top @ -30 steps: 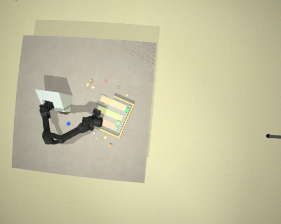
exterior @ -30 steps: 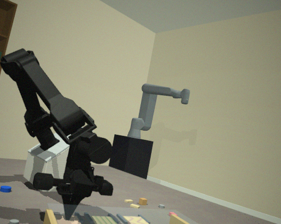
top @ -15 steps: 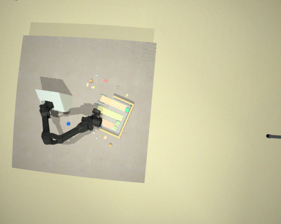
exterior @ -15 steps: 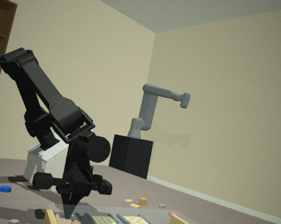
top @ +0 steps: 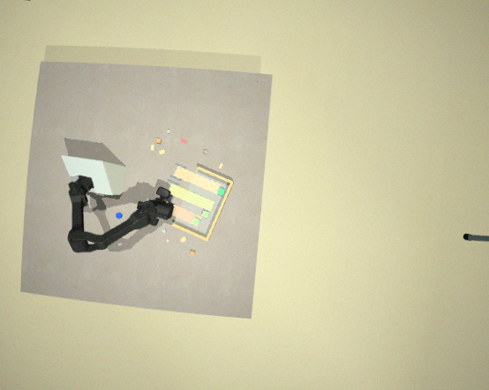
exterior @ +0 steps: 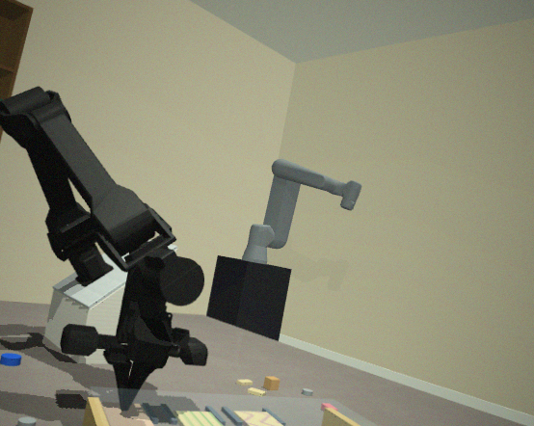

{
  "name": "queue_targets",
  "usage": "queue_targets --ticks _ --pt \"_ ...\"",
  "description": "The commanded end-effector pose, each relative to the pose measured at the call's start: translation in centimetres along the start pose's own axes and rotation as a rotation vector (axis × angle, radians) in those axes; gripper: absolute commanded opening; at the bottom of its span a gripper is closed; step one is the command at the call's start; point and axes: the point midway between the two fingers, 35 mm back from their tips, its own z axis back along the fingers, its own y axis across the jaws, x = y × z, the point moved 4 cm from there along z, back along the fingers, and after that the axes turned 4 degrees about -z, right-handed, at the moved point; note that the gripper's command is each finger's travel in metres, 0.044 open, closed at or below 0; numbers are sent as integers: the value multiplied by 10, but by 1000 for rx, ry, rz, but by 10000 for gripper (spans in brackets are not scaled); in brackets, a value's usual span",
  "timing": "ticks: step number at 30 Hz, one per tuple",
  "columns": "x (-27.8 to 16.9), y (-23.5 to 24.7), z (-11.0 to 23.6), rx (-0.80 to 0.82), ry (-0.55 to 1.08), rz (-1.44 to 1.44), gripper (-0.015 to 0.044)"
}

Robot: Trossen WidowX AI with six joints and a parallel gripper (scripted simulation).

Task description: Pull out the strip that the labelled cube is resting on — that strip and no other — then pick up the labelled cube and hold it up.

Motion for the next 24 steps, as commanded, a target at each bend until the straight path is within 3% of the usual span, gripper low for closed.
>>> queue_targets --ticks 1,24 --pt "-12 0 -3 -1 15 7 0" --pt "-47 -2 -4 -1 17 8 0"
